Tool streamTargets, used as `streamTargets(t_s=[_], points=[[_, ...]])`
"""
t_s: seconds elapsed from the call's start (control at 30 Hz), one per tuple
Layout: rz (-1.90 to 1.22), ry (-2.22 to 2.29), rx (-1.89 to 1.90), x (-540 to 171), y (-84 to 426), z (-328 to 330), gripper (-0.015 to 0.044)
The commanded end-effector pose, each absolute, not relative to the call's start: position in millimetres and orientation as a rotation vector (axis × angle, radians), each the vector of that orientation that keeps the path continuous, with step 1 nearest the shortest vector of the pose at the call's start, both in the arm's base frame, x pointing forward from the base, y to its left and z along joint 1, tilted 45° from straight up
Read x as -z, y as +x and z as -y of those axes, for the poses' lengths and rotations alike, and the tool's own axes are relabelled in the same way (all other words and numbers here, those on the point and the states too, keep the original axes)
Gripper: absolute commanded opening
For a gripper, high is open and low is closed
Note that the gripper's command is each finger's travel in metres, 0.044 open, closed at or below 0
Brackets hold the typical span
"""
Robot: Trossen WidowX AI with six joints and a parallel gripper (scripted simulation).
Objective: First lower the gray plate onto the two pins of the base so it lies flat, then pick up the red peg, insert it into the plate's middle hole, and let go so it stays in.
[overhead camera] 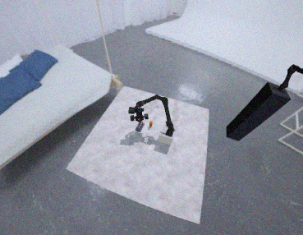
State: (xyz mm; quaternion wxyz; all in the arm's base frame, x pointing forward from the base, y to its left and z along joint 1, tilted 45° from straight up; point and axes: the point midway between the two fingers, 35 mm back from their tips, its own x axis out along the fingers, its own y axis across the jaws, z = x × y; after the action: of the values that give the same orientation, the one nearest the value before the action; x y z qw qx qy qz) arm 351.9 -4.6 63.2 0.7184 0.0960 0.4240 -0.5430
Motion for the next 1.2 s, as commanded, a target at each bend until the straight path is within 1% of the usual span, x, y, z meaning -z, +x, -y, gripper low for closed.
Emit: streamTargets(t_s=[0.0,1.17], points=[[-0.936,0.21,1.203,-63,351,5,0.0],[-0.934,0.219,1.203,-54,354,17,0.0]])
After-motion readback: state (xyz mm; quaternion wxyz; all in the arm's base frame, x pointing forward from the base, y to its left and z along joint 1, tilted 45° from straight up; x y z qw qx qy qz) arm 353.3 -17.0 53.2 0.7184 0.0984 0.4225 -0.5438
